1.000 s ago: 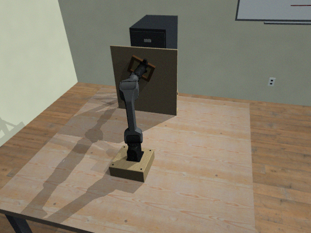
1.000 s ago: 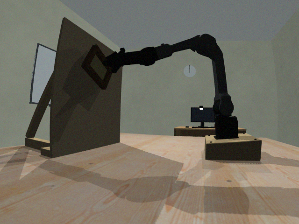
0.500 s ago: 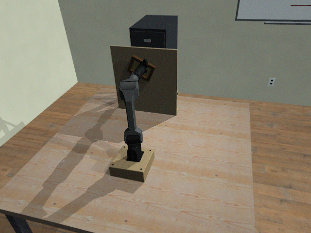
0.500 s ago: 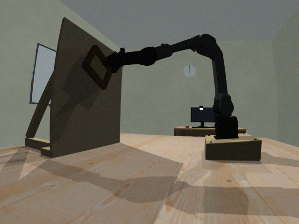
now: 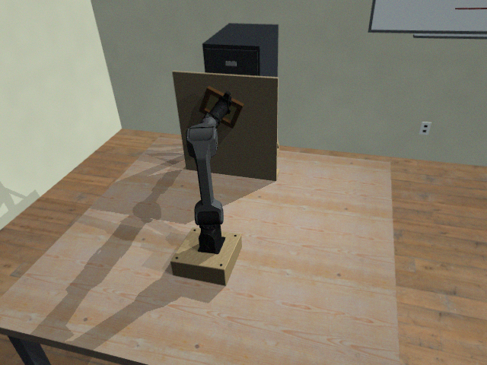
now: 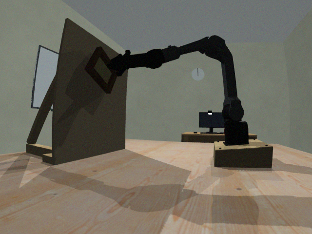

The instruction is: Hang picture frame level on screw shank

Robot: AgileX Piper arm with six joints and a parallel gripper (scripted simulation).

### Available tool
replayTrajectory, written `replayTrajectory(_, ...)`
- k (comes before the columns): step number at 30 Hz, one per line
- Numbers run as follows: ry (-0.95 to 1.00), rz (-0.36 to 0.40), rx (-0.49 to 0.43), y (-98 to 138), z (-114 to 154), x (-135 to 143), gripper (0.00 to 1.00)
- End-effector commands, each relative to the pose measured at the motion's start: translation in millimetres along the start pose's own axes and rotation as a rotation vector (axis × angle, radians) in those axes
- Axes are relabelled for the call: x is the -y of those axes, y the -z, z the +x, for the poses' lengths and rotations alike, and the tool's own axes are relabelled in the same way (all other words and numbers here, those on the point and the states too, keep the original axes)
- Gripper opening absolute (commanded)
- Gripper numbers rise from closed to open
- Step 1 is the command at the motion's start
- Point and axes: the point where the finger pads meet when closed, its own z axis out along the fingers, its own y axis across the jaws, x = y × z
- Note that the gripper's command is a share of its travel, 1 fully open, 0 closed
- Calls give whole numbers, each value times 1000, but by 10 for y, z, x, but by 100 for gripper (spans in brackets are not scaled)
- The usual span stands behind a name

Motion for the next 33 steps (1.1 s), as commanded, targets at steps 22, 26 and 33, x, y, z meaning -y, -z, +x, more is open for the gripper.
replayTrajectory(22, -2, -8, -1, -1, 6, -69, 0)
replayTrajectory(26, -2, -8, -1, -1, 6, -69, 0)
replayTrajectory(33, -2, -8, -1, -1, 6, -69, 0)
